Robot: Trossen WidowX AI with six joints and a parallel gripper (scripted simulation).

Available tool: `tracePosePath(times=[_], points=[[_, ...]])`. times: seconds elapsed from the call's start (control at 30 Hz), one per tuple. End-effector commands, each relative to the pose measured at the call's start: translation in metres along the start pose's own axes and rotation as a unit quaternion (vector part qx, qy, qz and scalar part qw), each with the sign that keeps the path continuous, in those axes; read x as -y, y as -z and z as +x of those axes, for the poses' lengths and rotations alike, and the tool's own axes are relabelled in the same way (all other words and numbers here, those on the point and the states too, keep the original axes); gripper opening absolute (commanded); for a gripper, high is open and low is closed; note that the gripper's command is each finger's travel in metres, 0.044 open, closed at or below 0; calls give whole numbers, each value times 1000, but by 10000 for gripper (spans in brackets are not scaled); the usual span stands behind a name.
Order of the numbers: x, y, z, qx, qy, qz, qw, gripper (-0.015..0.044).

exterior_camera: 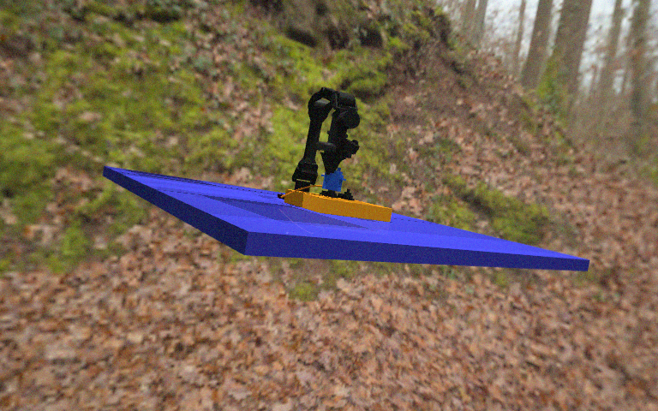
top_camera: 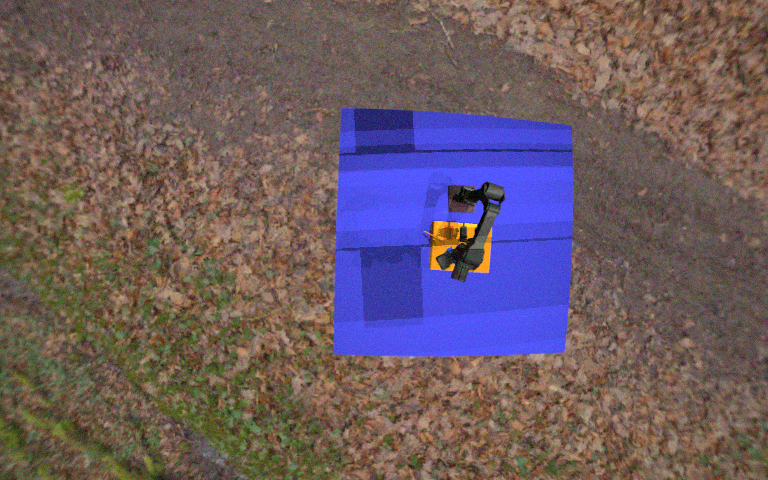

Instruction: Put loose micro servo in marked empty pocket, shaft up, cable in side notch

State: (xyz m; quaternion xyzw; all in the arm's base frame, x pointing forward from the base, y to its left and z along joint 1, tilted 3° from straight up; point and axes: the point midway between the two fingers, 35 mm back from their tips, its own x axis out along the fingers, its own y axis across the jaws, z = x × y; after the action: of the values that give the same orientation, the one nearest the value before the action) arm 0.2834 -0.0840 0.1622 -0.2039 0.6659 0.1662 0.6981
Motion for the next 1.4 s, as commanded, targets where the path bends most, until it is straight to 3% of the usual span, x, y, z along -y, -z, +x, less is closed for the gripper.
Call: tracePosePath(times=[0.0, 0.4, 0.77, 1.37], points=[[0, -1, -1, 3, -1, 84, 996, 0], [0, -1, -1, 3, -1, 276, 961, 0], [-4, 5, -1, 2, -2, 279, 960, 0], [-47, 74, 0, -1, -2, 279, 960, 0]])
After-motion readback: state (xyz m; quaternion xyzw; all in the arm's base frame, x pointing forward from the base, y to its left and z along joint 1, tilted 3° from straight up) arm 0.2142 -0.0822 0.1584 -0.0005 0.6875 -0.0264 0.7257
